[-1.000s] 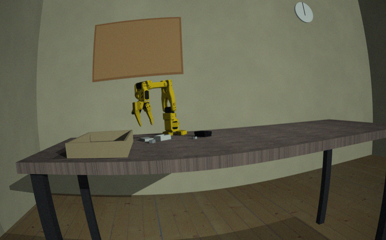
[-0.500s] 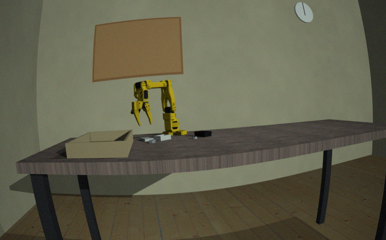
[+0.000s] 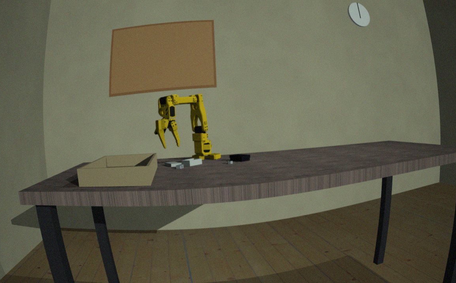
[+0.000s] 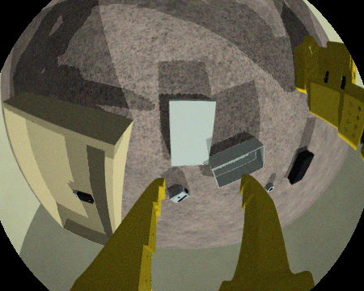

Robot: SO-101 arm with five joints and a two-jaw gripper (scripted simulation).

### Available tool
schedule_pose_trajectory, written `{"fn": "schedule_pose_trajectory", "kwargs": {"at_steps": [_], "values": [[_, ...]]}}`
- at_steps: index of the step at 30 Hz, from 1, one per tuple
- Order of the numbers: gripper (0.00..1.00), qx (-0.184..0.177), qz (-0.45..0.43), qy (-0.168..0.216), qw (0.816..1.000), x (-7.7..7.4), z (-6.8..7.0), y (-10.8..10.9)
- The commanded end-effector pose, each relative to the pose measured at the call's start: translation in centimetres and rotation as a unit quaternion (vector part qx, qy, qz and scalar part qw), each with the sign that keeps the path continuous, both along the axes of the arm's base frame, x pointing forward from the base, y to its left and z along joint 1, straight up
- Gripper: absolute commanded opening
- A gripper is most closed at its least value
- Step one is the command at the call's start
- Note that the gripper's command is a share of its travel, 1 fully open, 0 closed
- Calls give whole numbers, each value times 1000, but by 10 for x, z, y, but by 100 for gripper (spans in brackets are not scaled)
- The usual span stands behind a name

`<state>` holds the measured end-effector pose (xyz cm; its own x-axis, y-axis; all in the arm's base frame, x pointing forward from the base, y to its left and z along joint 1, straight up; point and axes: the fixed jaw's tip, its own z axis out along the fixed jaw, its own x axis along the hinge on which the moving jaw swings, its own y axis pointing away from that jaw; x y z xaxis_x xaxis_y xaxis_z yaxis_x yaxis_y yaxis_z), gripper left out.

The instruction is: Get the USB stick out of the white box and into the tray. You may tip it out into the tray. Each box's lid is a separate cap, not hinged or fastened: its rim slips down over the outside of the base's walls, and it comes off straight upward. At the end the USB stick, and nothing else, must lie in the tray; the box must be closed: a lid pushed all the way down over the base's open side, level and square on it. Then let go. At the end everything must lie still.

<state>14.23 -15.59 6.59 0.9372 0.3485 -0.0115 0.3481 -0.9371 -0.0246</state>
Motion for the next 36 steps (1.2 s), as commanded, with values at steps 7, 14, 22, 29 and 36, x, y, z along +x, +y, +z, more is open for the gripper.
{"fn": "schedule_pose_trajectory", "kwargs": {"at_steps": [7,14,22,29,36], "values": [[29,-10,1,-10,1000,1,4,-4],[29,-10,1,-10,1000,2,-6,-5],[29,-10,1,-10,1000,3,-20,-6],[29,-10,1,-10,1000,2,-36,-5],[29,-10,1,-10,1000,2,-45,-4]]}}
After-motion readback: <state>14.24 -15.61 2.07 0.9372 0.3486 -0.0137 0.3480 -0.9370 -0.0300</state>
